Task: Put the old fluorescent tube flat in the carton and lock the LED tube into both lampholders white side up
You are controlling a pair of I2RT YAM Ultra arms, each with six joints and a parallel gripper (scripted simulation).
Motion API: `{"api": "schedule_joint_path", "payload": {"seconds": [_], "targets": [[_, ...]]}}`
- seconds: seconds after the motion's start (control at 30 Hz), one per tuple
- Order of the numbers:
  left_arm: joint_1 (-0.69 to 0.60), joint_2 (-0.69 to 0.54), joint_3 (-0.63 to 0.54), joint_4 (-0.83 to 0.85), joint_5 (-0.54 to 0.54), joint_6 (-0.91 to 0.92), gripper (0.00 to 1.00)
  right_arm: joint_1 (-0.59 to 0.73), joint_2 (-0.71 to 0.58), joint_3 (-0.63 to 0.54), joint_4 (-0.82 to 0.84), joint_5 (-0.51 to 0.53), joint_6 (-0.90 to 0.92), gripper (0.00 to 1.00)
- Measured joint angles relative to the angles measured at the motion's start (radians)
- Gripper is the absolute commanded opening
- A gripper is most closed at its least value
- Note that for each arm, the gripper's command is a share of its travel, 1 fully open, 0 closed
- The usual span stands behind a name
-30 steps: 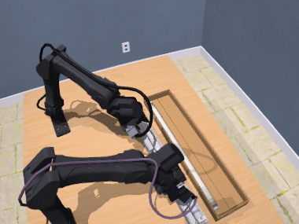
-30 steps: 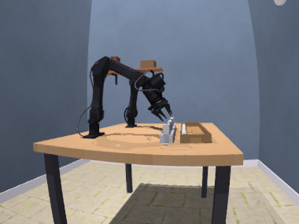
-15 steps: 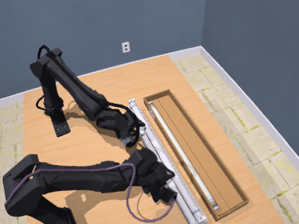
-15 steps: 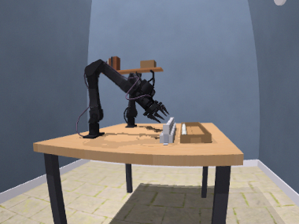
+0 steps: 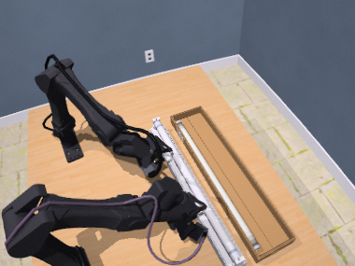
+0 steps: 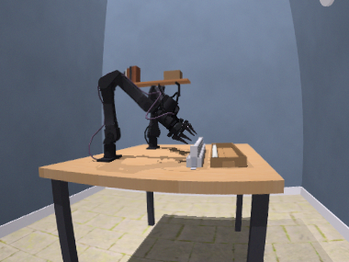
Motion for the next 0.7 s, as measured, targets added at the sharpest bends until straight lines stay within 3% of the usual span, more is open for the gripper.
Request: {"api": "schedule_joint_path", "payload": {"seconds": [0.7], "targets": [[0.087, 0.118, 0.014, 0.141, 0.04, 0.076, 0.49, -0.011, 0.214, 0.067, 0.127, -0.014, -0.005, 0.49]]}}
